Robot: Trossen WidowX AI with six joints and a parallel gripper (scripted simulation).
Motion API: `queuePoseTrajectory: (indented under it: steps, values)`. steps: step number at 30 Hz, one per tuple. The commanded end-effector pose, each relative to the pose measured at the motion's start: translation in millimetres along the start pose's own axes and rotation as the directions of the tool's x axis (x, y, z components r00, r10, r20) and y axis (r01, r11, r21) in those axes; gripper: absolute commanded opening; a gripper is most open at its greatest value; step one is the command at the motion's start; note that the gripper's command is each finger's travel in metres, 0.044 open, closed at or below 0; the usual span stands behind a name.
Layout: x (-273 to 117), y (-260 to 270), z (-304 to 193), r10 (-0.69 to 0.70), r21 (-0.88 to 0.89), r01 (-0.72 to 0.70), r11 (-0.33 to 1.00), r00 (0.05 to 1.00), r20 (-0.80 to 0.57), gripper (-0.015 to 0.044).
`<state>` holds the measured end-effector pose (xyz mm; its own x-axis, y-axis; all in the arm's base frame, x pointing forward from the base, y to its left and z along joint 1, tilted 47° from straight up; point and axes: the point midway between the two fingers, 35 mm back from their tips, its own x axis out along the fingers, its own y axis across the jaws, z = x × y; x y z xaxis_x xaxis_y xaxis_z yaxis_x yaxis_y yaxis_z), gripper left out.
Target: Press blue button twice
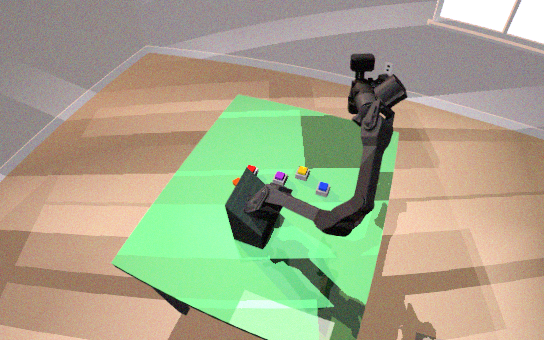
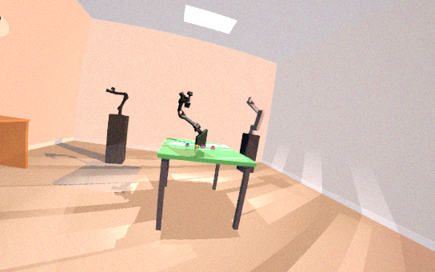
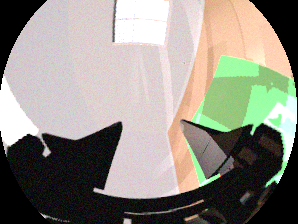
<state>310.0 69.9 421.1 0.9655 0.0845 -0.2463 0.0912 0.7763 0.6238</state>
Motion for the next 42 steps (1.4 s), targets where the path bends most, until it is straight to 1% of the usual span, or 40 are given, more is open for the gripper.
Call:
queuePoseTrajectory:
  steps: [1, 3, 5, 7, 9, 11, 12, 14, 15, 16, 22, 24, 28, 36, 37, 42]
  values:
    - [33, -68, -17, -0.282, -0.171, 0.274, 0.946, 0.959, -0.024, 0.04]
    - [45, -109, -26, -0.434, -0.275, 0.408, 0.87, 0.9, -0.038, 0.04]
    - [50, -151, -35, -0.577, -0.383, 0.518, 0.765, 0.815, -0.05, 0.04]
    - [49, -194, -45, -0.708, -0.495, 0.594, 0.634, 0.704, -0.062, 0.04]
    - [43, -237, -54, -0.82, -0.609, 0.626, 0.487, 0.568, -0.072, 0.04]
    - [29, -278, -63, -0.909, -0.721, 0.606, 0.336, 0.41, -0.079, 0.04]
    - [20, -297, -68, -0.942, -0.775, 0.574, 0.265, 0.325, -0.081, 0.04]
    - [-2, -334, -77, -0.986, -0.873, 0.467, 0.141, 0.144, -0.082, 0.04]
    - [-13, -348, -81, -0.995, -0.91, 0.403, 0.099, 0.064, -0.08, 0.04]
    - [-19, -355, -83, -0.997, -0.926, 0.368, 0.082, 0.025, -0.079, 0.04]
    - [-20, -357, -84, -0.997, -0.93, 0.359, 0.079, 0.015, -0.079, 0.04]
    - [-19, -367, -85, -0.997, -0.93, 0.359, 0.08, 0.015, -0.08, 0.0348]
    - [-19, -415, -88, -0.997, -0.93, 0.36, 0.076, 0.014, -0.076, 0.0242]
    - [-20, -418, -88, -0.997, -0.93, 0.359, 0.075, 0.014, -0.075, 0.0032]
    - [-20, -418, -88, -0.997, -0.93, 0.359, 0.075, 0.014, -0.075, 0.002]
    - [-20, -418, -88, -0.997, -0.93, 0.359, 0.075, 0.014, -0.075, 0.002]
